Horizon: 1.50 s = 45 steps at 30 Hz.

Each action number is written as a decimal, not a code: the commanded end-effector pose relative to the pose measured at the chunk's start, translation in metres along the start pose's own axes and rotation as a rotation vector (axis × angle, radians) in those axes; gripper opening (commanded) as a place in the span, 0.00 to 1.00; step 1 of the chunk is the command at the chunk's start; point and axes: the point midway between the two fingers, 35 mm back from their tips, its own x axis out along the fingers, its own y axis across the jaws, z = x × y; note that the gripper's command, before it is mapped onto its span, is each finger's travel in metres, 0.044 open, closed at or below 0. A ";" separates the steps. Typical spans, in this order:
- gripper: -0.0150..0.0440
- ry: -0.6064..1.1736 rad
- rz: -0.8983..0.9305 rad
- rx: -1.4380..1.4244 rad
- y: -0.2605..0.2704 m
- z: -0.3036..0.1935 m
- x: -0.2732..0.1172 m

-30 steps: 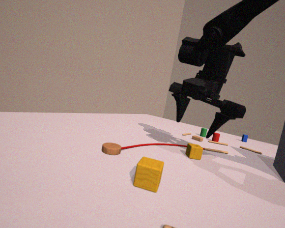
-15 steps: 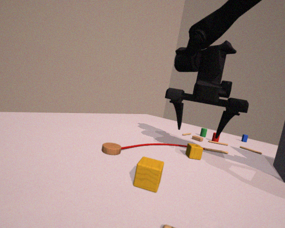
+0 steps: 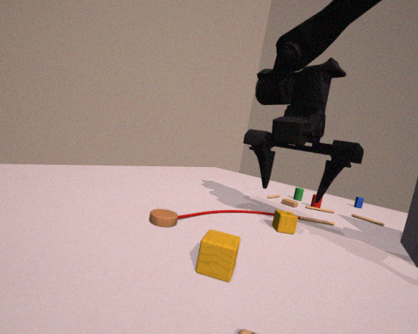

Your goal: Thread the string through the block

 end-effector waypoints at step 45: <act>1.00 -0.006 0.000 2.453 0.004 0.006 -0.017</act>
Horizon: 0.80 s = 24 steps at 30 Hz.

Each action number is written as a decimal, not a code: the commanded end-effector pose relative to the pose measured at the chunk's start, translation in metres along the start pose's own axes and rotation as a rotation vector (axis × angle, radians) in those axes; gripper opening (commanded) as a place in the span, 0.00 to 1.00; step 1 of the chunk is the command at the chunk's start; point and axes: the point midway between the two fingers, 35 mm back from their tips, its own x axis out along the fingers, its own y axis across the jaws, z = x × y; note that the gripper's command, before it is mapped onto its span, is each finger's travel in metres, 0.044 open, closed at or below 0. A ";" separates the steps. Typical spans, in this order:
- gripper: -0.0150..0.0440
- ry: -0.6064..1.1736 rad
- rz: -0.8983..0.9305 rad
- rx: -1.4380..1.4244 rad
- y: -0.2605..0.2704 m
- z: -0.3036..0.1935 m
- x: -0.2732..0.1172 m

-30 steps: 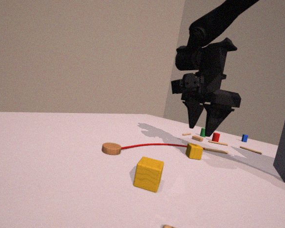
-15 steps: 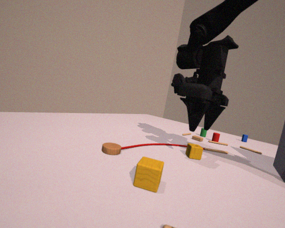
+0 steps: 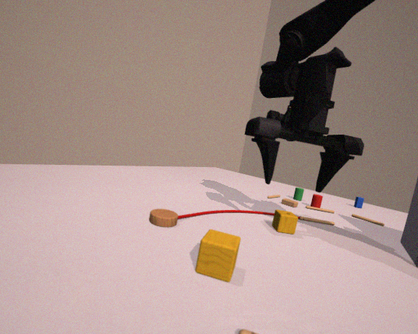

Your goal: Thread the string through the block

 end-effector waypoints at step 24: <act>0.66 -0.008 0.000 0.065 0.002 0.001 -0.001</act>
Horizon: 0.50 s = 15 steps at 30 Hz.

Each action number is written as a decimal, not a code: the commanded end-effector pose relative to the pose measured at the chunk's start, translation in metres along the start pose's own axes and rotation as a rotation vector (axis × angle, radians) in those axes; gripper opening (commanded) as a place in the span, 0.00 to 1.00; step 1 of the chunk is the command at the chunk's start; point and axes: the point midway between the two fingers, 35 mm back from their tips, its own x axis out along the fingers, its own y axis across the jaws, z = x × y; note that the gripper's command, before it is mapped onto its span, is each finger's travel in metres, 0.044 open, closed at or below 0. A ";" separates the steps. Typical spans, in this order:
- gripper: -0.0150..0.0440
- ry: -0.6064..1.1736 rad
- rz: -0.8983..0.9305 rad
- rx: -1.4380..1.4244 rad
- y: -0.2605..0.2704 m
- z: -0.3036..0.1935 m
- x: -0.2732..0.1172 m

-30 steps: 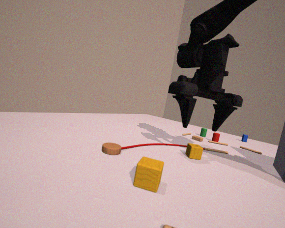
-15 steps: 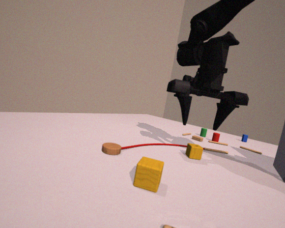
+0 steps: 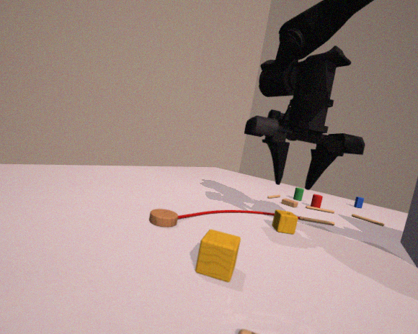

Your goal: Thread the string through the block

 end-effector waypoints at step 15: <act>0.66 -0.005 -0.002 0.004 0.001 0.002 0.024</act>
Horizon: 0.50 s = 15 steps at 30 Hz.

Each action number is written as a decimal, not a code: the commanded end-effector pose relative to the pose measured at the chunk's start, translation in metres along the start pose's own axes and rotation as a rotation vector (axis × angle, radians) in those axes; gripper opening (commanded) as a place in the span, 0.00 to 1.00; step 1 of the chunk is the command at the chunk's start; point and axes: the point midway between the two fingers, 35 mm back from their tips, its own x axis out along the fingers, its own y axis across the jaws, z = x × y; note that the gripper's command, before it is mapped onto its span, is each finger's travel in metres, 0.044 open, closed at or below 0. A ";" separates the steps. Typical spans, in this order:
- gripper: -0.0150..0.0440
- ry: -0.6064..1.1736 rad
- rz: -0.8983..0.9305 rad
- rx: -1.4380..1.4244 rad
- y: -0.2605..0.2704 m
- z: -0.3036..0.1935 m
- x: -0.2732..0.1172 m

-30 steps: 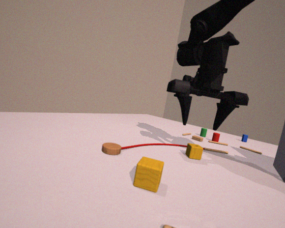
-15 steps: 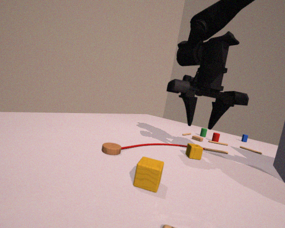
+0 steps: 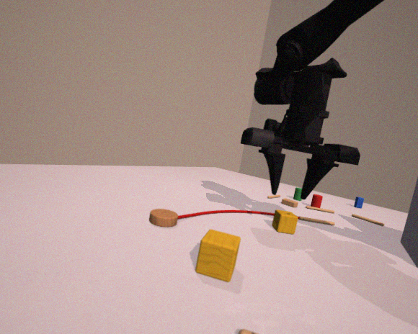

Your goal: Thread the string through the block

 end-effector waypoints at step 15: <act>0.66 0.007 0.002 0.010 -0.001 -0.001 0.031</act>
